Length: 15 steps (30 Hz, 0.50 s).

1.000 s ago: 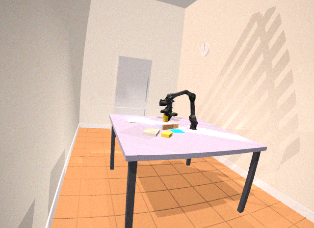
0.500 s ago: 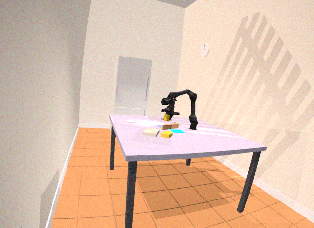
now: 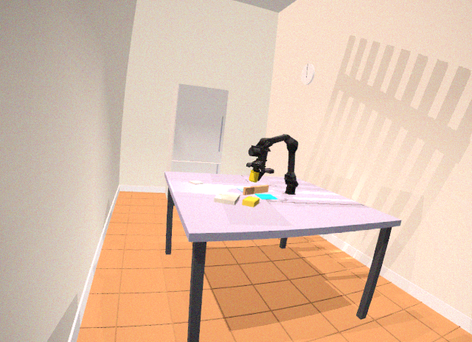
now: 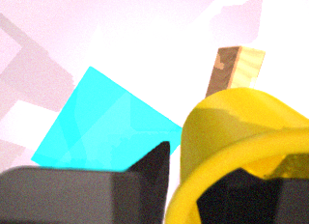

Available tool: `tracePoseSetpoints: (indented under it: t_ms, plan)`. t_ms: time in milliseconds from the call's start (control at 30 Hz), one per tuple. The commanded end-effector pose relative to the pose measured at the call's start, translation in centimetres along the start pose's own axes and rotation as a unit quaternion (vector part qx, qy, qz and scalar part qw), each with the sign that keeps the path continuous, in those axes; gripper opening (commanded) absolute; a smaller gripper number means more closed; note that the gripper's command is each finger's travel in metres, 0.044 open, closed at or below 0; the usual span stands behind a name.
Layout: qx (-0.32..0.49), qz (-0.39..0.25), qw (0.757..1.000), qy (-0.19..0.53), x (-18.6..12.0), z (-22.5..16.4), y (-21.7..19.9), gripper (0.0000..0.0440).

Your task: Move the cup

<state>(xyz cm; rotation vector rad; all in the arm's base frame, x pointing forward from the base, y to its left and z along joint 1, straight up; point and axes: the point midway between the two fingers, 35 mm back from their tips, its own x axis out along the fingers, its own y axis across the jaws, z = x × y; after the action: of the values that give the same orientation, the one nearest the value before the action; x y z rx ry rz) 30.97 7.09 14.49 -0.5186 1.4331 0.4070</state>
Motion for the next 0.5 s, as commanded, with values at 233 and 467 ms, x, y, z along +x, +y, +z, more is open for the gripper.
tracePoseSetpoints:
  t_ms: [233, 467]
  plan:
    - [-0.008, -0.004, 1.000, -0.009, 0.6, 0.0, 3.1, 0.0000]
    - [-0.009, -0.004, 1.000, -0.014, 1.3, -0.2, 4.8, 0.0000]
